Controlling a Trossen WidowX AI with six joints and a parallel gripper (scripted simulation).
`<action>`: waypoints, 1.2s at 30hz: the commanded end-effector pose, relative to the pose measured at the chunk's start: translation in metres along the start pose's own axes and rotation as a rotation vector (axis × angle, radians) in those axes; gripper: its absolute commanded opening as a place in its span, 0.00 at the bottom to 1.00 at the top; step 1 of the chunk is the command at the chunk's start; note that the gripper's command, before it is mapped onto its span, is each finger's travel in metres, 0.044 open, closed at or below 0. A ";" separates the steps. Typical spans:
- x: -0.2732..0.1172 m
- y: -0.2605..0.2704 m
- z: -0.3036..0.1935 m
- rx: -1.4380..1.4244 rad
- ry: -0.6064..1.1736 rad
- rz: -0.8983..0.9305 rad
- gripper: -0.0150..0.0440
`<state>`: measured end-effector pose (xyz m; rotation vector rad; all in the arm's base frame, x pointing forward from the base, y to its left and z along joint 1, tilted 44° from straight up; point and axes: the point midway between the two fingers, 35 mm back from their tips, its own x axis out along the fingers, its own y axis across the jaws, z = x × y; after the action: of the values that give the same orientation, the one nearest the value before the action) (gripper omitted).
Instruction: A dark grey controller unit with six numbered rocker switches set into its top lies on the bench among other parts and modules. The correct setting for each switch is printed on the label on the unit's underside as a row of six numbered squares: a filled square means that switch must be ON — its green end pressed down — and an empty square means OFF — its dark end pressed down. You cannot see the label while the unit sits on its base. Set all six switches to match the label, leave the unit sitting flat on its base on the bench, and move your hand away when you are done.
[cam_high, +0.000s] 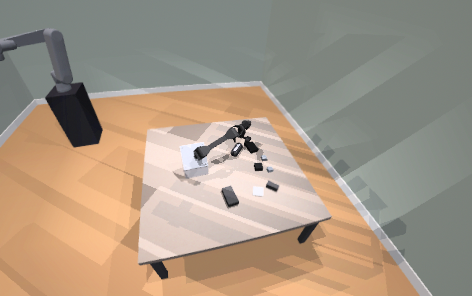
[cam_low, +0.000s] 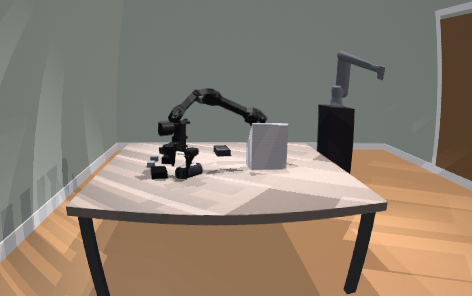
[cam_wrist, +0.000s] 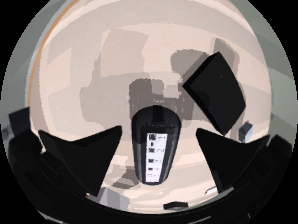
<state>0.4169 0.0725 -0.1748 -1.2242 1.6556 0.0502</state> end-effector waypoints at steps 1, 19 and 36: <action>0.011 0.004 -0.002 -0.007 0.012 0.000 1.00; 0.025 0.004 -0.002 0.000 0.015 -0.001 0.84; 0.021 0.004 -0.003 0.000 0.015 -0.001 0.82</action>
<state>0.4140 0.0574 -0.1929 -1.2236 1.6664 0.0405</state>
